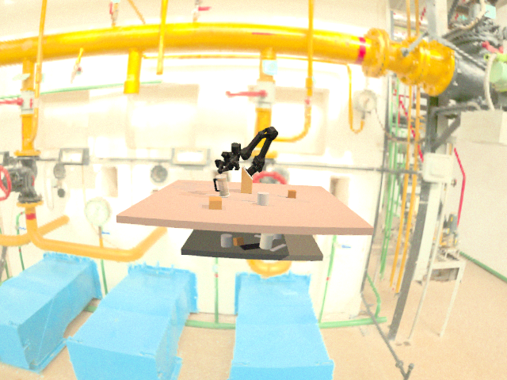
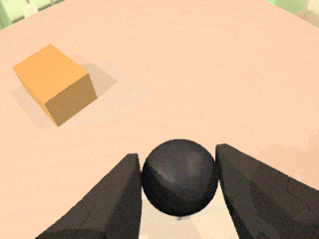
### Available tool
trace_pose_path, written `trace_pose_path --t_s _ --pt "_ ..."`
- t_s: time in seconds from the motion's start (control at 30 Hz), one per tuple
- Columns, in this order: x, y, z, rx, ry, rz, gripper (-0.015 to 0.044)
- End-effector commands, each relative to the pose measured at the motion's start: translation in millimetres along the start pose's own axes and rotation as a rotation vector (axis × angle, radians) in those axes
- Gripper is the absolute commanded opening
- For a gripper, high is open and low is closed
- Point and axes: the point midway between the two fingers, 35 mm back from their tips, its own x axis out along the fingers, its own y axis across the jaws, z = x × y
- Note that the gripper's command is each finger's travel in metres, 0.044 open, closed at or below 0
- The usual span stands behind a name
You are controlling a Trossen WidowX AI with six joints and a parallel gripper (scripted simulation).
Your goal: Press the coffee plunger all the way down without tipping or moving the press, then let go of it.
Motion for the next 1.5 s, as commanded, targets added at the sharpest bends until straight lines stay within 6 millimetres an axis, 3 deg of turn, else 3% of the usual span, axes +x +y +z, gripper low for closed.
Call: trace_pose_path --t_s 0.0,0.43,0.83,1.07,1.23,1.47 --pt "2 0 -4 0.008 0.018 0.002 0.0120" --pt "1 0 0 0.001 0.001 0.000 0.0120" --pt "1 0 0 0.001 0.001 0.000 0.0435" --pt "-4 -2 7 0.014 -0.013 -0.001 0.0440" --pt "-20 -5 21 -0.007 -0.012 -0.017 0.0440" --pt "-77 7 42 0.001 0.018 0.002 0.0440"
